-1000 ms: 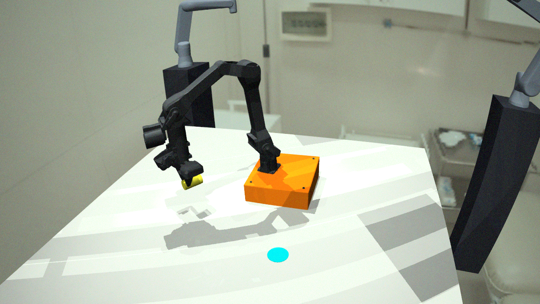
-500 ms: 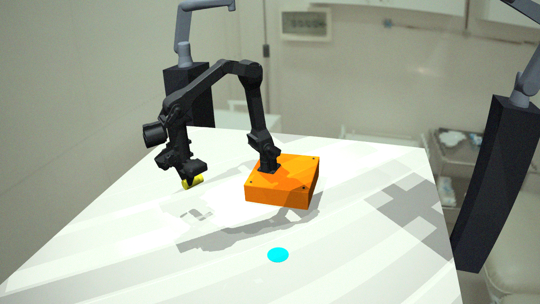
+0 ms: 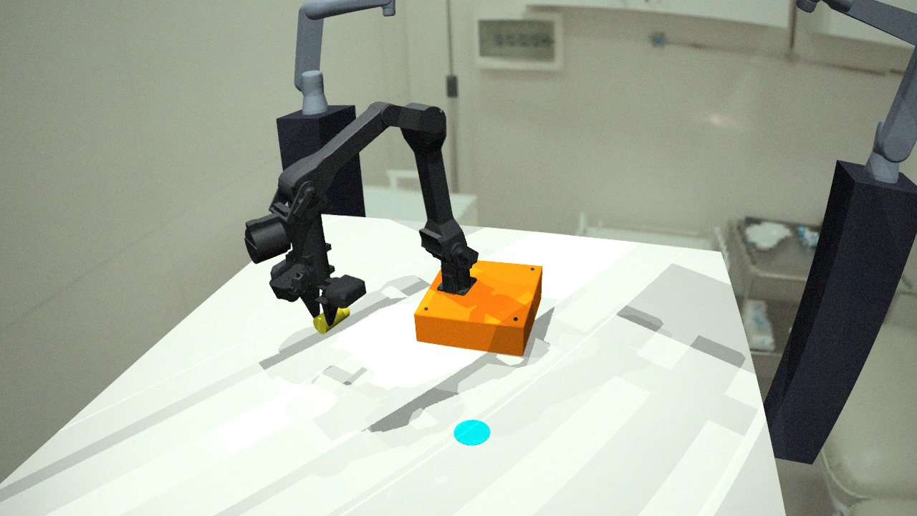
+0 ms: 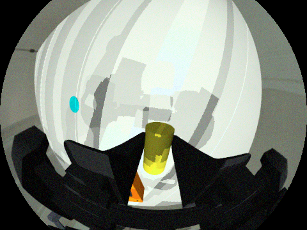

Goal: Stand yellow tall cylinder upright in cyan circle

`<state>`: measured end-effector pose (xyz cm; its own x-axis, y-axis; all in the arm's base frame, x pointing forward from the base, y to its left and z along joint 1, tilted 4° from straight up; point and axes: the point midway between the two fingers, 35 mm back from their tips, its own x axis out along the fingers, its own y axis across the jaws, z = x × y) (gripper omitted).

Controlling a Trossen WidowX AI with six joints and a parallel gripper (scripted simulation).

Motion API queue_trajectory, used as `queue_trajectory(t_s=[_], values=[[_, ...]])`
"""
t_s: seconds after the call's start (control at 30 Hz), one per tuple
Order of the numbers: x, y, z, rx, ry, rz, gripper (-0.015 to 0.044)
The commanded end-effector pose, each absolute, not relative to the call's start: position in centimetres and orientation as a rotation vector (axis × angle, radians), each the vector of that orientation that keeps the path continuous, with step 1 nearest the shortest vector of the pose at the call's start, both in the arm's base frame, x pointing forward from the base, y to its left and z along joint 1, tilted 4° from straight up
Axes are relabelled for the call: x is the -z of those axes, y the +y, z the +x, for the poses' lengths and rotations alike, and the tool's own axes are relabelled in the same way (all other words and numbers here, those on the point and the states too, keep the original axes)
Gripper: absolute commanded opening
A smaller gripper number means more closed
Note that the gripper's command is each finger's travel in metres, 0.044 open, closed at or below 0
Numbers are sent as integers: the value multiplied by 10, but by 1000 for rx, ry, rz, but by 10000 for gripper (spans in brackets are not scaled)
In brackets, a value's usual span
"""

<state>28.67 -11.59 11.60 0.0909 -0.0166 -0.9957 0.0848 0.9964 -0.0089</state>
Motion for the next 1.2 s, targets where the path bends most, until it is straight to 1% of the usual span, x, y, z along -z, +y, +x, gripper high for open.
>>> queue_trajectory(t_s=[0.0, 1.17], values=[[-116, -108, 291, 37, 1487, 14, 105], [-123, -9, 327, -347, 1460, -390, 105]])
